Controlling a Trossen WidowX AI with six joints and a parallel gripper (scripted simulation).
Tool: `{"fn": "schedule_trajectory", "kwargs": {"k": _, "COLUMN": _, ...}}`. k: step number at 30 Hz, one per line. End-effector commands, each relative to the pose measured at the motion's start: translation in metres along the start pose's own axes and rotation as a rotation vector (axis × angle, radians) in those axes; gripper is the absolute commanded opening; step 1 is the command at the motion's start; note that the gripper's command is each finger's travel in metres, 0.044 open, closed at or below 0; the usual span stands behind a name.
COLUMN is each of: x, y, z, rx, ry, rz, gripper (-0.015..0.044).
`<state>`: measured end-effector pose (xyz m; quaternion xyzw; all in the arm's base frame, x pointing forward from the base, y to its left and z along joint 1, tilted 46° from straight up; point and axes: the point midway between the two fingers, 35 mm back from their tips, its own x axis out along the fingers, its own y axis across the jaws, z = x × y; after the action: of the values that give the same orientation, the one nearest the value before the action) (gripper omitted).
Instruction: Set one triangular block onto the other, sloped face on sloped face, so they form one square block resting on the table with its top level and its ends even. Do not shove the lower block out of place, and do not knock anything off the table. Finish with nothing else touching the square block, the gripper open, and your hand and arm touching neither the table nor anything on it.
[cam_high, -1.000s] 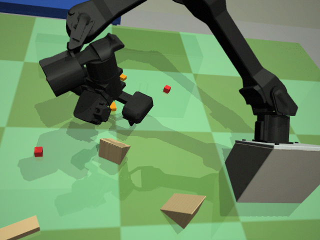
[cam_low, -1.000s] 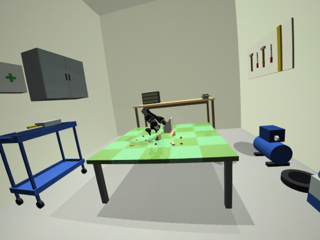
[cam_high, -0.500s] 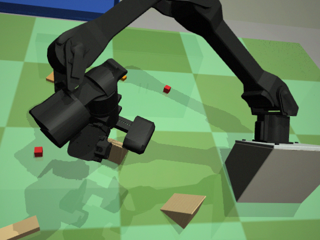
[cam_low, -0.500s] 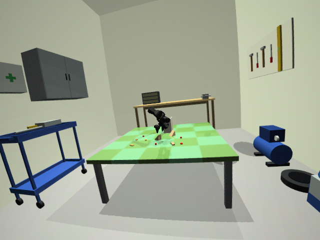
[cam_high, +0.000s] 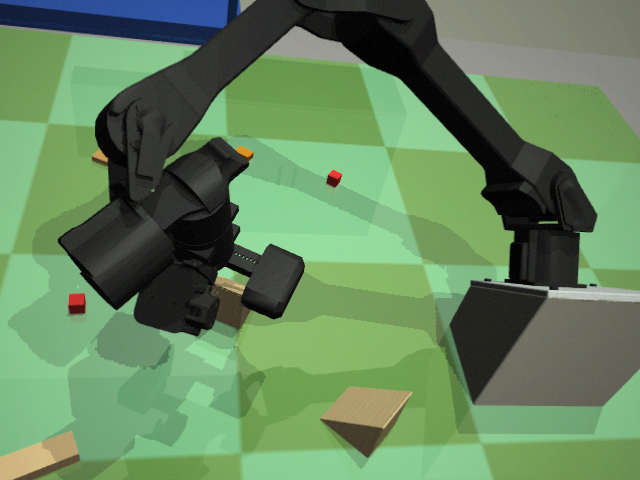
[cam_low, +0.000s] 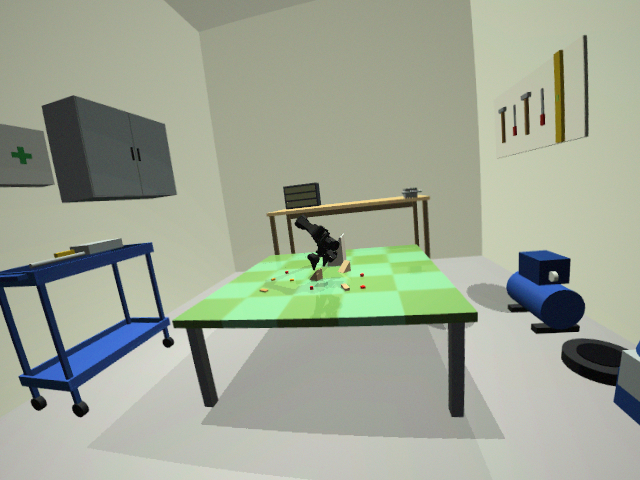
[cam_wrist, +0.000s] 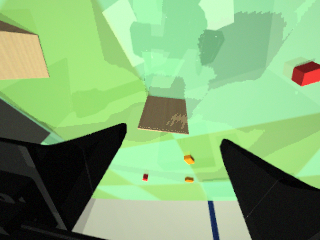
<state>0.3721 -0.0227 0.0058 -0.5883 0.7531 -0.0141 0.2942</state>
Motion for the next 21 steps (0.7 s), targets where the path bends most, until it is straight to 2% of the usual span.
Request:
{"fn": "schedule_trajectory", "kwargs": {"k": 1, "x": 0.009, "y": 0.002, "z": -0.001, "rx": -0.012, "ry": 0.016, "rz": 0.002, "gripper": 0.0440}}
{"fn": "schedule_trajectory", "kwargs": {"k": 21, "x": 0.041, "y": 0.005, "z": -0.003, "rx": -0.020, "ry": 0.055, "rz": 0.014, "gripper": 0.0440}}
